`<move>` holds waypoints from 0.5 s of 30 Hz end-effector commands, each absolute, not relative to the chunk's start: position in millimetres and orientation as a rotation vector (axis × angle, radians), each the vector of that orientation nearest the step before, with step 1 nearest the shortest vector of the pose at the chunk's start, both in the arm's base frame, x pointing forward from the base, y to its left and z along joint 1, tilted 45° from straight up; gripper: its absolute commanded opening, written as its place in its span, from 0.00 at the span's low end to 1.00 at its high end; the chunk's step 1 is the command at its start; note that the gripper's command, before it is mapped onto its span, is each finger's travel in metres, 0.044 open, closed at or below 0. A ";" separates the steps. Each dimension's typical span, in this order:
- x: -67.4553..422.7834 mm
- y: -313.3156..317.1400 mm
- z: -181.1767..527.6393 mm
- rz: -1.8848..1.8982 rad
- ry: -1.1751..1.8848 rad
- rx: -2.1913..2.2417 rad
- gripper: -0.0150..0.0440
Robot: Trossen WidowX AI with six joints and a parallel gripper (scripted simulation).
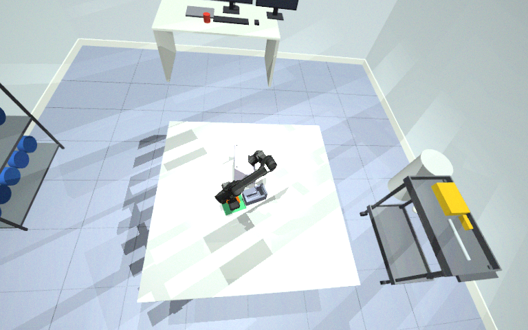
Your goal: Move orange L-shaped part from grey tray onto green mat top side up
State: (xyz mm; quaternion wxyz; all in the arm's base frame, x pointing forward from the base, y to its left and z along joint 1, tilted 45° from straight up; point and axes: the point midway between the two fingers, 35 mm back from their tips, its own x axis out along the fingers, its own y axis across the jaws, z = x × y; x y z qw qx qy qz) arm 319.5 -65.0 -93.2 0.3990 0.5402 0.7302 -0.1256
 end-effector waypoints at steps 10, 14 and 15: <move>318.6 -63.6 -93.9 -0.319 1.850 1.375 0.25; 318.9 -64.5 -93.5 -0.318 1.850 1.368 0.34; 318.9 -64.5 -93.5 -0.318 1.850 1.368 0.39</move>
